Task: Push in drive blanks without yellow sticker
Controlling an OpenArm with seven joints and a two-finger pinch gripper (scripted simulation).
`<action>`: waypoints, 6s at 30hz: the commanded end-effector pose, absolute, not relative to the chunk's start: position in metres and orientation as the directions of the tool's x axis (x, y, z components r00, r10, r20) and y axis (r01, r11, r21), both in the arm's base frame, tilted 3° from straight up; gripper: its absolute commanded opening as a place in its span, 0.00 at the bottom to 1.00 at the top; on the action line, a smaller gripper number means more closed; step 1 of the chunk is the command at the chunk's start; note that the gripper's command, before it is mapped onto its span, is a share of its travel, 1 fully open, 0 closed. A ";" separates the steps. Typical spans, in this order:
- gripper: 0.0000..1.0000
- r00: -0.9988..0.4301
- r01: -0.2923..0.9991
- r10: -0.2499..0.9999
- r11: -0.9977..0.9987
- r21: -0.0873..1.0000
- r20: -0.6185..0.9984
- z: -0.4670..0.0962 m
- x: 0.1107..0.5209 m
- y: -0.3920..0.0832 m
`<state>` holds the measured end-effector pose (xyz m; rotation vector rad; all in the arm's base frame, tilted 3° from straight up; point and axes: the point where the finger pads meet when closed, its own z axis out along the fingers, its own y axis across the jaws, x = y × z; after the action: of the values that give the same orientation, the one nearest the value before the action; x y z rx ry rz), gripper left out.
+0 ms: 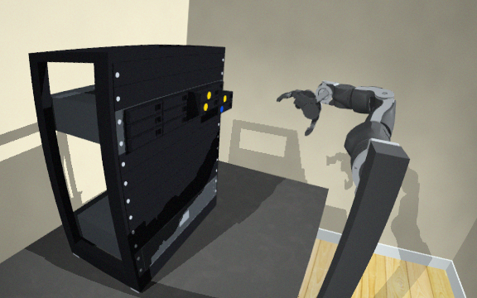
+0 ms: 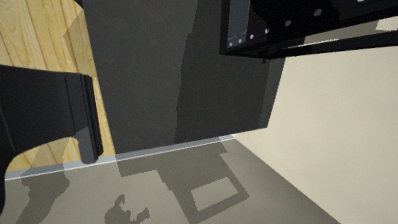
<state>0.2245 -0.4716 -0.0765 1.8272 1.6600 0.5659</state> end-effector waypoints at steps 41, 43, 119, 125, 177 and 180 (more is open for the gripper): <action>1.00 0.120 0.739 0.989 -0.034 0.672 -0.082 -0.079 0.225 -0.470; 1.00 0.115 0.745 0.990 -0.032 0.666 -0.081 -0.081 0.225 -0.469; 1.00 -0.991 0.131 0.131 0.991 0.001 0.033 -0.283 0.168 -0.145; 1.00 -0.998 0.056 0.056 0.998 0.002 0.015 -0.282 0.163 -0.132; 1.00 -0.977 0.181 0.200 0.961 0.210 -0.071 -0.259 0.184 -0.096; 1.00 -0.964 0.223 0.253 0.938 0.264 -0.086 -0.252 0.191 -0.091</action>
<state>0.1909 -0.0944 -0.2531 0.3413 2.9854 0.3494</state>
